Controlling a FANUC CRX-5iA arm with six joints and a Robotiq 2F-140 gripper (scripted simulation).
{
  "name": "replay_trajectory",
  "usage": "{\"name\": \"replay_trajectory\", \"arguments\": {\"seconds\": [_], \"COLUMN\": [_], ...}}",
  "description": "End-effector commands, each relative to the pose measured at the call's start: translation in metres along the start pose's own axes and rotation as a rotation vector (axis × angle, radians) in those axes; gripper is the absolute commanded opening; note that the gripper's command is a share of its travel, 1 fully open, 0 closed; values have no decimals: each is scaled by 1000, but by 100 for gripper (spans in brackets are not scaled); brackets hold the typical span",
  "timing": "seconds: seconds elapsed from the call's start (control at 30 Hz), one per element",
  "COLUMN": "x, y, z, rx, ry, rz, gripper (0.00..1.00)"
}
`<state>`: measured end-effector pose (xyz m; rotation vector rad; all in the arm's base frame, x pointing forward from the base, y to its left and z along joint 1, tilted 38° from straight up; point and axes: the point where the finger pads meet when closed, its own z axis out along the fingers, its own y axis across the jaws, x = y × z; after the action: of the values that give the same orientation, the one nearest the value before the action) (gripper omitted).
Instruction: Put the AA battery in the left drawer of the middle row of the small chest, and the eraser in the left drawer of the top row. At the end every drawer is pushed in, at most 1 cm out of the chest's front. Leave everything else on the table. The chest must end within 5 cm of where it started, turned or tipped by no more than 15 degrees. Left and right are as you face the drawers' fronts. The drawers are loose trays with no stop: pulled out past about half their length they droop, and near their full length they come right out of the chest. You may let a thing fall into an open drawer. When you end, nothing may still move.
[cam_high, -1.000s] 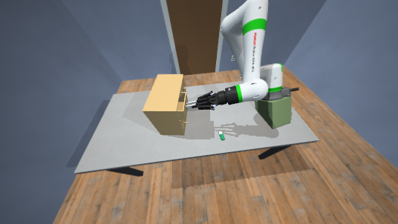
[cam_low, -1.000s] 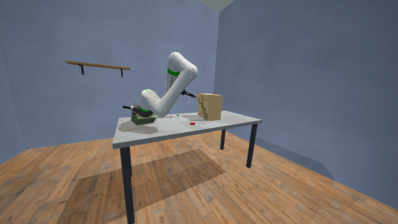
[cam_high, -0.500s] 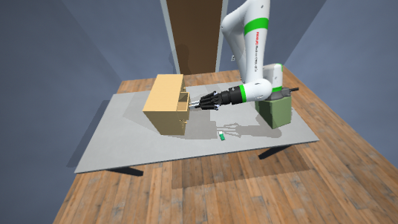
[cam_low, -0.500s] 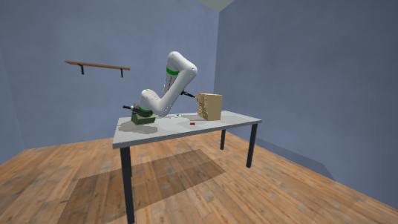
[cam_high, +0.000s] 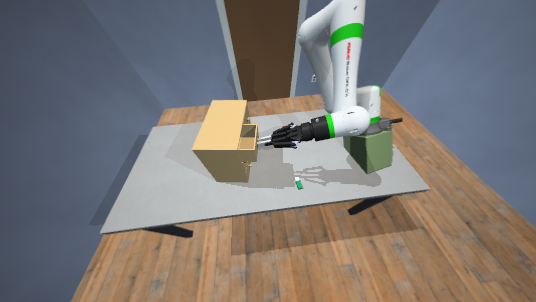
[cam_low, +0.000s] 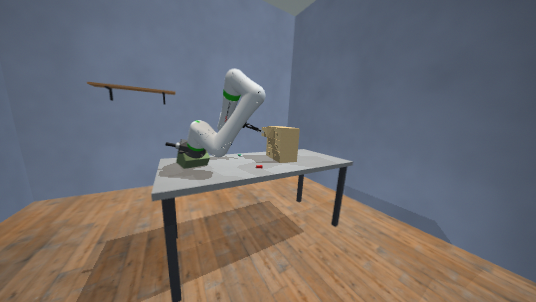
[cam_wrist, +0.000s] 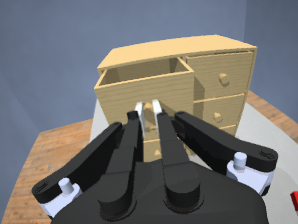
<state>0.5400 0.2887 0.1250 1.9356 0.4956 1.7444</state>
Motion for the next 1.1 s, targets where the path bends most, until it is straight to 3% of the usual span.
{"name": "replay_trajectory", "arguments": {"seconds": [0.0,0.9,1.07], "x": [0,-1,-1], "y": [0,0,0], "z": [-1,-3,-3], "rx": [0,0,0], "ry": [0,0,0], "rz": [0,0,0], "gripper": [8,8,15]}}
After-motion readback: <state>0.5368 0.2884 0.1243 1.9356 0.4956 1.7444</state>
